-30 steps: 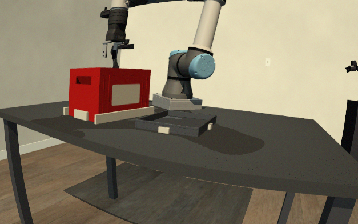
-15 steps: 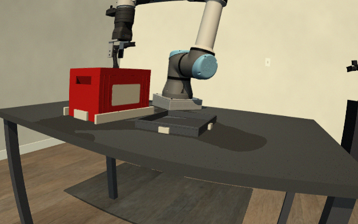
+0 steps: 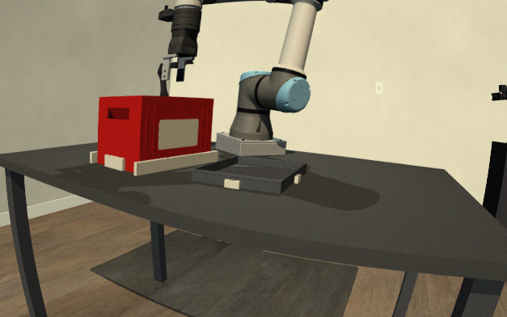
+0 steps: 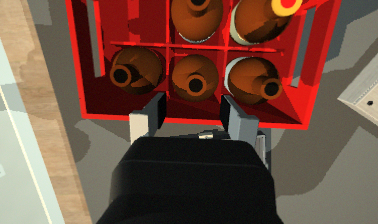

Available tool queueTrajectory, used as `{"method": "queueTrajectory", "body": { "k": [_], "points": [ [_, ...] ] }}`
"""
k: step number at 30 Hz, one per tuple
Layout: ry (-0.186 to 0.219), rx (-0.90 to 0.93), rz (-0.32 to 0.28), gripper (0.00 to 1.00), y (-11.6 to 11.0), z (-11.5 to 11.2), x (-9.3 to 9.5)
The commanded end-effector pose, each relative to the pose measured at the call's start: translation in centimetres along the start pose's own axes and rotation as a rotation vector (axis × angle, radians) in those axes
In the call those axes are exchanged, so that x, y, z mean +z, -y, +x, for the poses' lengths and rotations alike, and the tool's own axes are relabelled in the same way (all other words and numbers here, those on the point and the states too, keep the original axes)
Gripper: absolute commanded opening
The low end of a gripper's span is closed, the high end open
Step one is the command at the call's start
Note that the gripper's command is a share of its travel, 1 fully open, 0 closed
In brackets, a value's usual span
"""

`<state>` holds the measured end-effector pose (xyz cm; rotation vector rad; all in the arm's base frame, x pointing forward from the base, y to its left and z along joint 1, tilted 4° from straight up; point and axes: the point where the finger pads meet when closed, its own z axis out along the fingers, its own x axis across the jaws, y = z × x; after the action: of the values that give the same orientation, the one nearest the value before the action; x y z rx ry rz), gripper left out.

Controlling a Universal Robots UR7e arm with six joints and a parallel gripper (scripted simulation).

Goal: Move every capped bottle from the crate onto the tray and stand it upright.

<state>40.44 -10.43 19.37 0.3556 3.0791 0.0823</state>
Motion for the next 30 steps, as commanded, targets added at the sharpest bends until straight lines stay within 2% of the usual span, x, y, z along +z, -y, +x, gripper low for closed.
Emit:
{"method": "queueTrajectory", "body": {
  "k": [1,12,15,30],
  "points": [
    [0.0,0.004,0.0,1.0,0.2,0.0,0.0],
    [-0.001,0.009,0.0,1.0,-1.2,0.2,0.1],
    [0.0,0.006,0.0,1.0,-0.7,0.0,0.0],
    [-0.001,0.009,0.0,1.0,-1.5,0.4,0.1]
  ]
}}
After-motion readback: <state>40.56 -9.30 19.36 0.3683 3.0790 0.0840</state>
